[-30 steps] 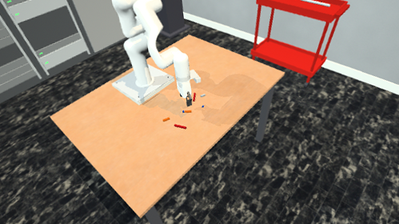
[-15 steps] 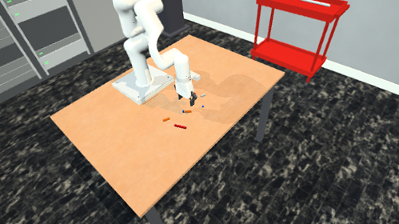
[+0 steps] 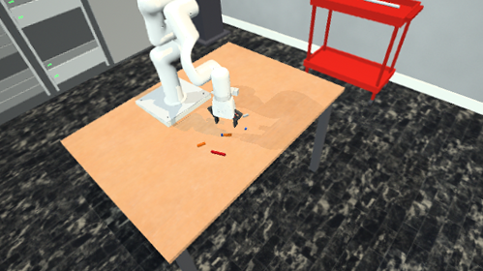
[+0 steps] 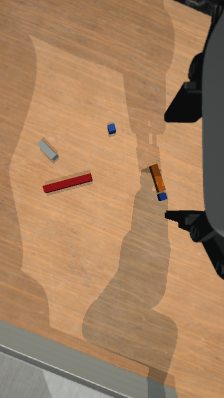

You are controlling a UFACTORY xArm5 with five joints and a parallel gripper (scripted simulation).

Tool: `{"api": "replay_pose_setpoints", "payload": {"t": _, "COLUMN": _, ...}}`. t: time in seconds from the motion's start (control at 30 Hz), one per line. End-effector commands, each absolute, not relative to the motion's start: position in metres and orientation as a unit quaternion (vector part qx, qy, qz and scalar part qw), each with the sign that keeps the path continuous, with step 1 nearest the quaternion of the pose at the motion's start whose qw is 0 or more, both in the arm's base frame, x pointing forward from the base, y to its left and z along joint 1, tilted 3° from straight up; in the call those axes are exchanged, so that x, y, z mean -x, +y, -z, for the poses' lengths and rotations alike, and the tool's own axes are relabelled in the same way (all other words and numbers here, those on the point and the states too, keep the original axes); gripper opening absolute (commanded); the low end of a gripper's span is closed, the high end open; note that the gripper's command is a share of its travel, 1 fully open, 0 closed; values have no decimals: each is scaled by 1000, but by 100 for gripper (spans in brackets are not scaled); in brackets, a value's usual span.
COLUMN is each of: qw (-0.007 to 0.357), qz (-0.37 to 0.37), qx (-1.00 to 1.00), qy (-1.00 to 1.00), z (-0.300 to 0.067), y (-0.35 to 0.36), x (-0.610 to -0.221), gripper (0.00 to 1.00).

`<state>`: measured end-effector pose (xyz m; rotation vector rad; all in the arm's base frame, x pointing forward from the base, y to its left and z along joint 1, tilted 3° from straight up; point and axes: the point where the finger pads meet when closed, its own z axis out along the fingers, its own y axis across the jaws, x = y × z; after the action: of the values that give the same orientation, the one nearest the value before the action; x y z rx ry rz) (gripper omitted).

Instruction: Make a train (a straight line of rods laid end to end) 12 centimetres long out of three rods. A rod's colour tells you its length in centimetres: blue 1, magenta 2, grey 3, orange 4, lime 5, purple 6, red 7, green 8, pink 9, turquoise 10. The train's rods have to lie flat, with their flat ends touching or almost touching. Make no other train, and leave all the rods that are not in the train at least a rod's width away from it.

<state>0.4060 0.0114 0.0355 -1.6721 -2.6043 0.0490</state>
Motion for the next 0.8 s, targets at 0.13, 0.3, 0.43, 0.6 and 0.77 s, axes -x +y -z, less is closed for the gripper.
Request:
{"api": "replay_pose_setpoints", "payload": {"t": 0.13, "qw": 23, "qz": -12, "qx": 432, "qy": -902, "z": -32, "y": 12, "x": -407, "gripper": 100}}
{"api": "replay_pose_setpoints", "payload": {"t": 0.3, "qw": 24, "qz": -11, "qx": 386, "qy": -922, "z": -30, "y": 13, "x": -407, "gripper": 100}}
{"api": "replay_pose_setpoints", "payload": {"t": 0.43, "qw": 24, "qz": -11, "qx": 378, "qy": -926, "z": -30, "y": 13, "x": -407, "gripper": 100}}
{"api": "replay_pose_setpoints", "payload": {"t": 0.6, "qw": 24, "qz": -11, "qx": 378, "qy": -926, "z": -30, "y": 13, "x": -407, "gripper": 100}}
{"api": "replay_pose_setpoints", "payload": {"t": 0.77, "qw": 24, "qz": -11, "qx": 378, "qy": -926, "z": -30, "y": 13, "x": -407, "gripper": 100}}
